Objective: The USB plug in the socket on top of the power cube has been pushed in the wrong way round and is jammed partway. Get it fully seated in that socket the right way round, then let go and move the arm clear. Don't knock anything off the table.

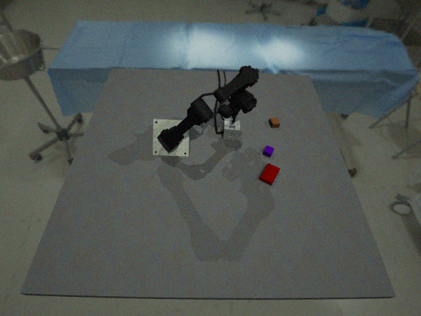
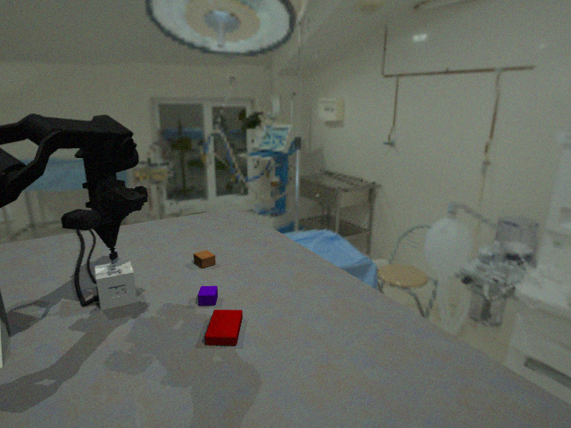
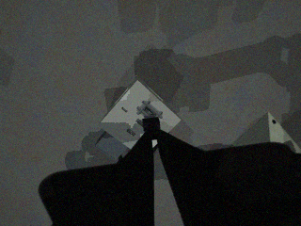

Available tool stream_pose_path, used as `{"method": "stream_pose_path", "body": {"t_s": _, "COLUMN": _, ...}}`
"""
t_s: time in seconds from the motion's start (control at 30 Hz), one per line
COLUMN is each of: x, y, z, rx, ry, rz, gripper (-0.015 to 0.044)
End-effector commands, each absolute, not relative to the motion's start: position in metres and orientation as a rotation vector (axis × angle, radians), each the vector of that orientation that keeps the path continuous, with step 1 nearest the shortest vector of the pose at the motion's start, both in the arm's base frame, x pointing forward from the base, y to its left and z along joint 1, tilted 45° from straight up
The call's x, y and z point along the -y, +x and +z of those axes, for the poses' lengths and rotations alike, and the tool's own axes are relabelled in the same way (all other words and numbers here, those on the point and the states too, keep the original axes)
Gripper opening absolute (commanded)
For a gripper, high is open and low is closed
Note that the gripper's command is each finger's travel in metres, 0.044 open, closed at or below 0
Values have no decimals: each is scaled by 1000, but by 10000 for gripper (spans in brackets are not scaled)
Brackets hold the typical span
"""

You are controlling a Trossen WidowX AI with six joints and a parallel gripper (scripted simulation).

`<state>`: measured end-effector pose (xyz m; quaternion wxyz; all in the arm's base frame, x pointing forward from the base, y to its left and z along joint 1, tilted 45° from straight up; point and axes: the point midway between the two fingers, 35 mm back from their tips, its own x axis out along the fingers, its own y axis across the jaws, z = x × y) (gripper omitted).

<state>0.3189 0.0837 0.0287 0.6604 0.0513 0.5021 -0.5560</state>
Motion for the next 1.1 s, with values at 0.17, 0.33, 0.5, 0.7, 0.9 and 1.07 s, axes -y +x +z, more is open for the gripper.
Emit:
{"method": "stream_pose_path", "body": {"t_s": 0.17, "x": -83, "y": 318, "z": 28, "rx": -1276, "ry": -61, "rz": -1116, "gripper": 0}}
{"method": "stream_pose_path", "body": {"t_s": 0.33, "x": -83, "y": 318, "z": 28, "rx": -1348, "ry": -159, "rz": -1031, "gripper": 0}}
{"method": "stream_pose_path", "body": {"t_s": 0.5, "x": -83, "y": 318, "z": 28, "rx": -1416, "ry": -257, "rz": -943, "gripper": 0}}
{"method": "stream_pose_path", "body": {"t_s": 0.7, "x": -83, "y": 318, "z": 28, "rx": -1492, "ry": -374, "rz": -833, "gripper": 0}}
{"method": "stream_pose_path", "body": {"t_s": 0.9, "x": -83, "y": 318, "z": 28, "rx": -1562, "ry": -490, "rz": -717, "gripper": 0}}
{"method": "stream_pose_path", "body": {"t_s": 1.07, "x": -83, "y": 318, "z": 28, "rx": -1616, "ry": -587, "rz": -617, "gripper": 0}}
